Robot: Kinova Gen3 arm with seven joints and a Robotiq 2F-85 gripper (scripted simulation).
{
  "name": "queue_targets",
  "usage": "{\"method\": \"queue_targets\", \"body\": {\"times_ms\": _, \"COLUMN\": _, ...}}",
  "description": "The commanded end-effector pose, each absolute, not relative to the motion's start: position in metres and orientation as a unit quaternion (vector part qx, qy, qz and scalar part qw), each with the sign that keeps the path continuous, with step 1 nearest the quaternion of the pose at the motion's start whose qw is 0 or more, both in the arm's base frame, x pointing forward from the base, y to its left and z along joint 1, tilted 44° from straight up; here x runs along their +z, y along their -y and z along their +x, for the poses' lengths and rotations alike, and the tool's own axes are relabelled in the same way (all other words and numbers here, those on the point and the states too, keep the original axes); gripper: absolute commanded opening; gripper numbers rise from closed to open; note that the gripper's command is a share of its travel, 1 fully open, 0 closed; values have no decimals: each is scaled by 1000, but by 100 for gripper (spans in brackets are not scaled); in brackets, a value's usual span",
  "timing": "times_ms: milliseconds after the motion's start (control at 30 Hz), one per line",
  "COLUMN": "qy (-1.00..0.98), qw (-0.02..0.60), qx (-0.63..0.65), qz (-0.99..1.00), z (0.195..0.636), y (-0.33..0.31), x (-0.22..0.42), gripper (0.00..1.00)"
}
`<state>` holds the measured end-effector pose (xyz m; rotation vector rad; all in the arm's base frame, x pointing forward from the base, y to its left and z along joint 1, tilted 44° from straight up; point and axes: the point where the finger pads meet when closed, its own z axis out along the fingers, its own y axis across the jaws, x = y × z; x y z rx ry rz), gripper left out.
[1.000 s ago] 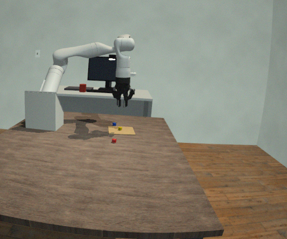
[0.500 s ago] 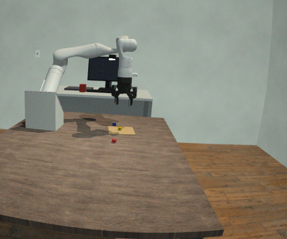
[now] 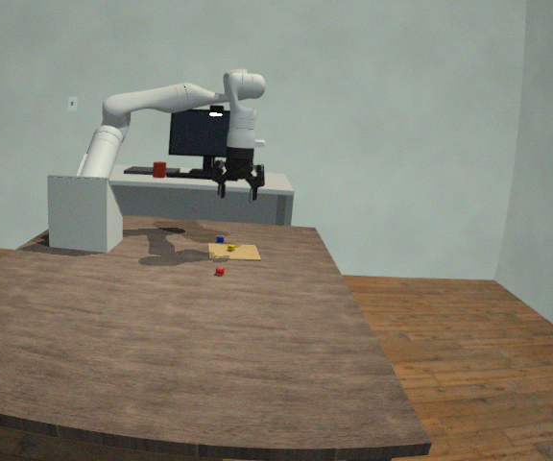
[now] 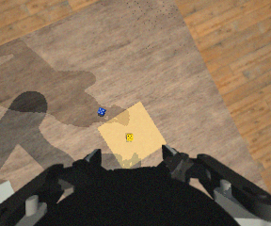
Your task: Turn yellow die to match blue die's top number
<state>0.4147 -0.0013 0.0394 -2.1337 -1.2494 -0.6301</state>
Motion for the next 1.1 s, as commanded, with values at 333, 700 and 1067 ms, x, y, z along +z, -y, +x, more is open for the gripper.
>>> {"method": "queue_targets", "body": {"times_ms": 333, "qy": 468, "qw": 291, "qx": -235, "qz": -801, "z": 411, "y": 29, "x": 69, "gripper": 100}}
{"method": "queue_targets", "body": {"times_ms": 700, "qy": 468, "qw": 291, "qx": -235, "qz": -801, "z": 411, "y": 33, "x": 73, "gripper": 100}}
{"method": "queue_targets", "body": {"times_ms": 1067, "qy": 468, "qw": 291, "qx": -235, "qz": -801, "z": 411, "y": 33, "x": 73, "gripper": 100}}
